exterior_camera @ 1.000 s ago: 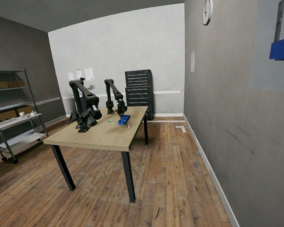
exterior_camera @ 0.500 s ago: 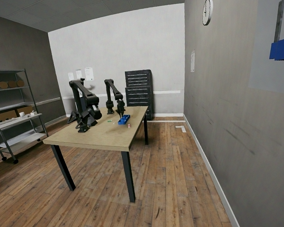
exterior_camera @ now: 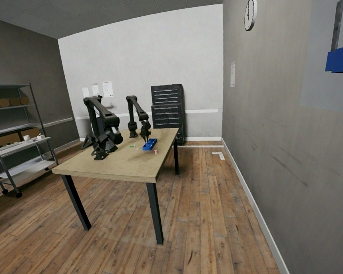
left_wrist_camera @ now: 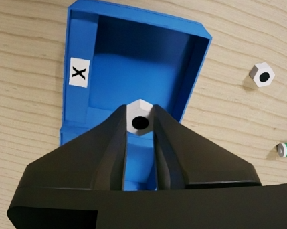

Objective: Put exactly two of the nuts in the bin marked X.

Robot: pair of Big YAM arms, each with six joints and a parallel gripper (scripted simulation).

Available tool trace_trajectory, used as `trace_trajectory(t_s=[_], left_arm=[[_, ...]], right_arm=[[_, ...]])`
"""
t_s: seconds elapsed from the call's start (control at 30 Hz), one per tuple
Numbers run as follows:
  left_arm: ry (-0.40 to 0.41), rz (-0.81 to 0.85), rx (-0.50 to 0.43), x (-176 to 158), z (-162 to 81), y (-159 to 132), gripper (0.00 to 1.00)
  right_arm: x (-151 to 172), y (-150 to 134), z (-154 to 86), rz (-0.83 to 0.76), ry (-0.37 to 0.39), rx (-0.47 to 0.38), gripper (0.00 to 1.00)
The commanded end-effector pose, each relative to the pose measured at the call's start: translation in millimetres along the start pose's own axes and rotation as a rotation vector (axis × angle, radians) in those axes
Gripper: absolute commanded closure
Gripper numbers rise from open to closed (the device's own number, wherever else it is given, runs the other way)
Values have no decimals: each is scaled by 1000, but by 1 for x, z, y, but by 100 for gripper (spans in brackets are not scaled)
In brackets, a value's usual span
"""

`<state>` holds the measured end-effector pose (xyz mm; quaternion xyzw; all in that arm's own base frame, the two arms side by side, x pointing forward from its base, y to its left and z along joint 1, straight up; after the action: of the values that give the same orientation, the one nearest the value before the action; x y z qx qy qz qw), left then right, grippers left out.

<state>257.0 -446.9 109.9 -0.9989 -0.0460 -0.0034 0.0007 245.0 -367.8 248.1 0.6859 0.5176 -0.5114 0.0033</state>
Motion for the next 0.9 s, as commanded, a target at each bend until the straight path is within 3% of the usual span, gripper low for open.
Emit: trace_trajectory(t_s=[0.0, 0.1, 0.7, 0.77, 0.87], left_arm=[[3, 157, -19, -1, -1, 15, 89], [4, 228, -26, 0, -2, 16, 89], [15, 214, -39, 11, -7, 18, 89], [-6, 211, -5, 5, 13, 4, 89], [-8, 210, -1, 4, 18, 2, 89]], right_arm=[[-5, -3, 3, 15, 4, 3, 0], [-5, -3, 3, 15, 4, 3, 0], [-5, -3, 3, 15, 4, 3, 0], [-5, -3, 3, 15, 4, 3, 0], [-5, -3, 3, 15, 4, 3, 0]])
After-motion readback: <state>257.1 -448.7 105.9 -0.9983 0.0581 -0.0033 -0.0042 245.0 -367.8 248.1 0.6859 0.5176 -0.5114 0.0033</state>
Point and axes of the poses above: on each arm, the point where the finger pads meet when closed, its own z axis out along the fingers, its own x axis across the jaws, y = z × x, the point moved 4 cm from there along -z, back along the fingers, and after that the axes turned 1 degree about -z, right-handed, at the moved point
